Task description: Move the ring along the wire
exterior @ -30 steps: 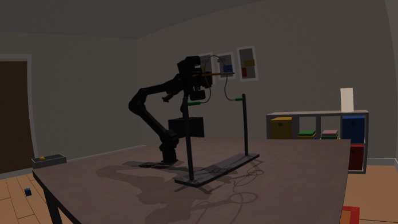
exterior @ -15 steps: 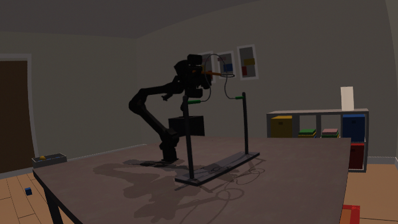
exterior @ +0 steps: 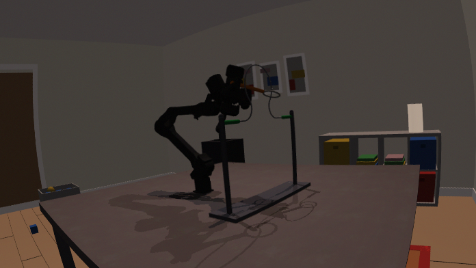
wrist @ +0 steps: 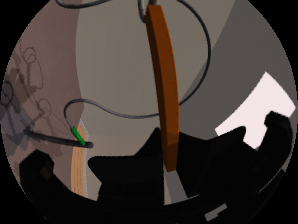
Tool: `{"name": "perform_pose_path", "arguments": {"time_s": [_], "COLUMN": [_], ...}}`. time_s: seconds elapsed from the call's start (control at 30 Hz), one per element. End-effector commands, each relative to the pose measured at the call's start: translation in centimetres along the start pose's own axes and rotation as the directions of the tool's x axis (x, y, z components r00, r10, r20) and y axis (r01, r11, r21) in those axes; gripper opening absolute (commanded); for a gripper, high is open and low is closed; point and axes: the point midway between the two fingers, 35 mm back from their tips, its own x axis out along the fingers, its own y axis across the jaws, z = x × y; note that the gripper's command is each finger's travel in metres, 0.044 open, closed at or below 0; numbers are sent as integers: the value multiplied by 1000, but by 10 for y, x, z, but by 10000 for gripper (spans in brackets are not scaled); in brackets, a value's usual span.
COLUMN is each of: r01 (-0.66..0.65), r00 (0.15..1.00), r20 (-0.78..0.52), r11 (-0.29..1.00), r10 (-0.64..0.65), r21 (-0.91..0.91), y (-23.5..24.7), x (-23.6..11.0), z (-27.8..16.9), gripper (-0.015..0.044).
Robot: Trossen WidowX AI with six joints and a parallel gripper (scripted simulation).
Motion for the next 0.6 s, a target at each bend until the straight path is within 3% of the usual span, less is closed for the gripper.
{"name": "perform_pose_path", "arguments": {"time_s": [0.0, 0.57], "r01": [30, 76], "r00": [1000, 997], "r20": [5, 15], "r11": [999, 991], "r10": [-30, -75], "r21": [-41, -110], "y": [-2, 6], "x": [0, 0], "z": [-1, -3], "gripper": [-150, -150]}}
